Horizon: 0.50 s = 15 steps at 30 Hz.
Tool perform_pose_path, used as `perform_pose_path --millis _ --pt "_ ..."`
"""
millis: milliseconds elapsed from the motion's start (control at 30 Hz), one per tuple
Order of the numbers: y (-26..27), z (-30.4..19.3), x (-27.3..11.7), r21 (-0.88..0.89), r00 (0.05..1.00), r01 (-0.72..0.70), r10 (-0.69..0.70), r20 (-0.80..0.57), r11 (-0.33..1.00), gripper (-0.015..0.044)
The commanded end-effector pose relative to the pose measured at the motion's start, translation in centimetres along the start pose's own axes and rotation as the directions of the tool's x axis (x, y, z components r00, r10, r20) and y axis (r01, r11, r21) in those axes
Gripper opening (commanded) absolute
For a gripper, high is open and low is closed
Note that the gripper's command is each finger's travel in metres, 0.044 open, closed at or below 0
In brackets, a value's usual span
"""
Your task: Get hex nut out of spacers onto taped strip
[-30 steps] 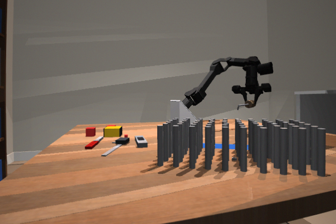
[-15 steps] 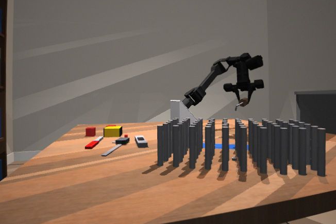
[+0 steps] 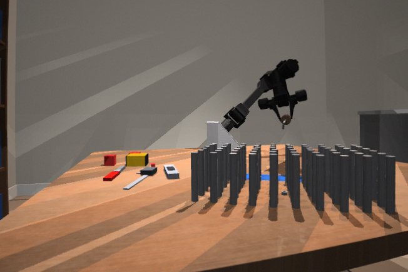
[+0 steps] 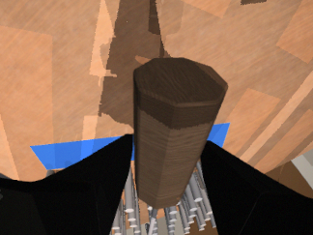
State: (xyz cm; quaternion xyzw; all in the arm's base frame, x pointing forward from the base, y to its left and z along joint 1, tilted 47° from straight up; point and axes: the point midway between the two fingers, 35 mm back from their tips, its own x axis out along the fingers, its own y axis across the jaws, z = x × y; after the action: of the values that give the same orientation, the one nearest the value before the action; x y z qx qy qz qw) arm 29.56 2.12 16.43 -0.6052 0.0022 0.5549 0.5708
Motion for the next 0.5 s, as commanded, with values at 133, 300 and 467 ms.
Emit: perform_pose_path --millis 133,300,467 --pt "2.7 -2.3 -1.0 -0.061 0.995 0.096 -0.097 -0.021 0.994 0.0" --pt "3.1 -2.6 -1.2 -0.073 0.993 0.113 -0.115 -0.027 0.991 0.0" --pt "3.3 -2.7 0.2 -0.076 0.994 0.103 -0.106 -0.027 0.992 0.0"
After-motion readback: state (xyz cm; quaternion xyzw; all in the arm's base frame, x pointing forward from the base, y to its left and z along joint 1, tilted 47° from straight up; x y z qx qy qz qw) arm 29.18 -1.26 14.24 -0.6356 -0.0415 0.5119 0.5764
